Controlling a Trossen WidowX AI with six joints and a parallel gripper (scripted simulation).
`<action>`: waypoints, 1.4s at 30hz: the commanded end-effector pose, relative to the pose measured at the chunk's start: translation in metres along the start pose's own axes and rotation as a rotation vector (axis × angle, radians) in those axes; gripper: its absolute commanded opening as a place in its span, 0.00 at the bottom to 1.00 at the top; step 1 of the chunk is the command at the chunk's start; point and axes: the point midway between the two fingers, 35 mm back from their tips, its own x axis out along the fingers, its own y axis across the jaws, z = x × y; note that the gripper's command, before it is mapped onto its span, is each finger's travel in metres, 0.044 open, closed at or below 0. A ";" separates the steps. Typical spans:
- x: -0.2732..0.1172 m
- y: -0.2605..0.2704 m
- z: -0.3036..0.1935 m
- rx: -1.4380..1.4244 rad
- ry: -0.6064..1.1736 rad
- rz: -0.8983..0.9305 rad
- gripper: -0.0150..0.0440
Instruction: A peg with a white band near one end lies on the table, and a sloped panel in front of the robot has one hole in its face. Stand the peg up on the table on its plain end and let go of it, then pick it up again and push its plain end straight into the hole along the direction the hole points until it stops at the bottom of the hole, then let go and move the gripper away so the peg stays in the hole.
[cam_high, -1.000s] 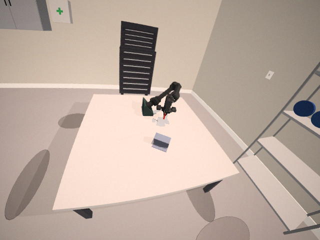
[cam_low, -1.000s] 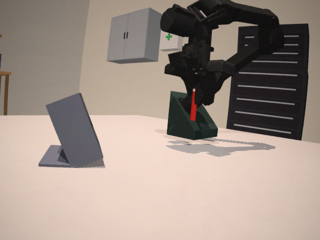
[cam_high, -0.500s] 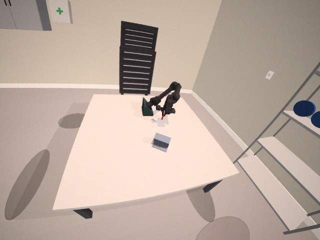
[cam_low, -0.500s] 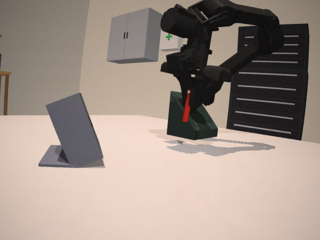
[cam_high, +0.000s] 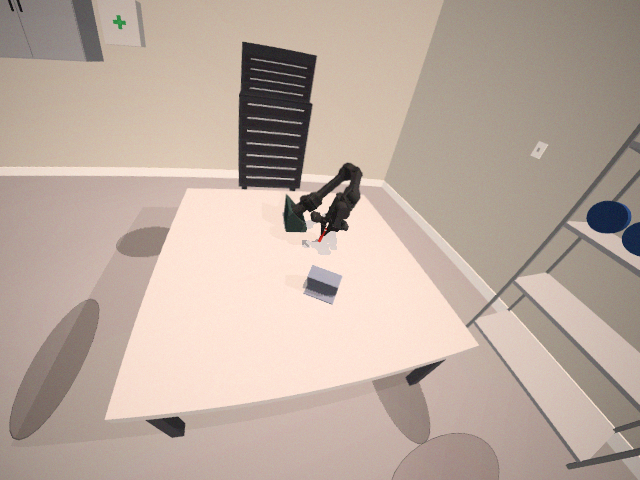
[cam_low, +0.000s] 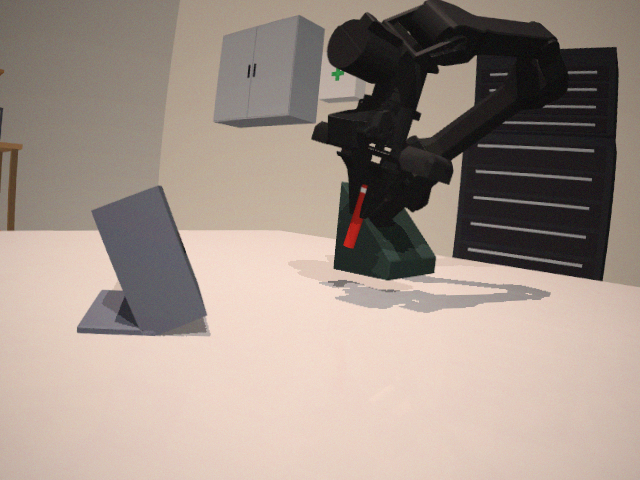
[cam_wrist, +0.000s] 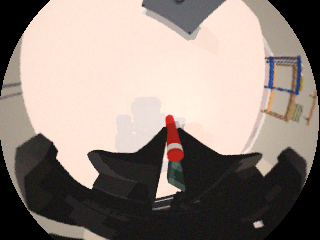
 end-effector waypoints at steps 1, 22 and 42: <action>0.003 -0.003 0.003 -0.016 -0.018 -0.039 0.25; 0.014 -0.011 0.023 -0.092 -0.129 -0.203 0.25; 0.018 -0.010 0.046 -0.147 -0.274 -0.327 0.25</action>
